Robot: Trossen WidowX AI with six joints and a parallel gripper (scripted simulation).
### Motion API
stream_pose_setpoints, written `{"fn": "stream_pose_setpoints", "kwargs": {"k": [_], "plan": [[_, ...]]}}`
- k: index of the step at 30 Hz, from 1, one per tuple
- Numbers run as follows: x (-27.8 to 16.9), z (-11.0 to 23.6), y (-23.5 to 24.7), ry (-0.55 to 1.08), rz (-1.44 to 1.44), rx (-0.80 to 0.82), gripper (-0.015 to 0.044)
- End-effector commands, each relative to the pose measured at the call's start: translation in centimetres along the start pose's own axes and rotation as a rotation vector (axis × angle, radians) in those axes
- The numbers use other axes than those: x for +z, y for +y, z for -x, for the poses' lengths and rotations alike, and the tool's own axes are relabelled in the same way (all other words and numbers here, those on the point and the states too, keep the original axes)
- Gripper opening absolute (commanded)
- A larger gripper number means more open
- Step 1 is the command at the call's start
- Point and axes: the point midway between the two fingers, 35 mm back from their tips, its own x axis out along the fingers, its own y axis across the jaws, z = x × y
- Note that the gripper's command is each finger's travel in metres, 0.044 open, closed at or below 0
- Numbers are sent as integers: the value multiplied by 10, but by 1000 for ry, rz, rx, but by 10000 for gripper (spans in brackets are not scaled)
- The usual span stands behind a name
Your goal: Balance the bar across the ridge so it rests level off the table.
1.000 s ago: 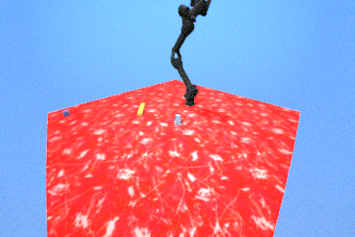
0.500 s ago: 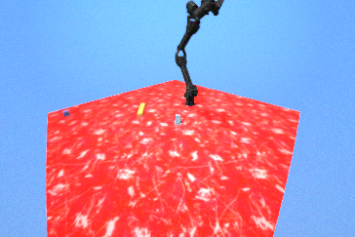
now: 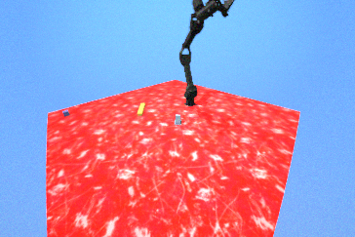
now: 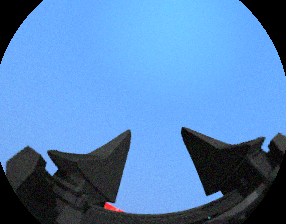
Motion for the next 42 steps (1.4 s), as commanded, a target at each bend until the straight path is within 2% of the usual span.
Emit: {"fn": "stream_pose_setpoints", "kwargs": {"k": [1,10,19,35,42], "plan": [[-31,-2,-24,94,37,-74,315],[-84,9,-72,274,111,-216,315],[-129,36,-122,455,177,-355,315],[-198,120,-203,809,265,-577,315],[-211,158,-223,916,277,-646,315]]}}
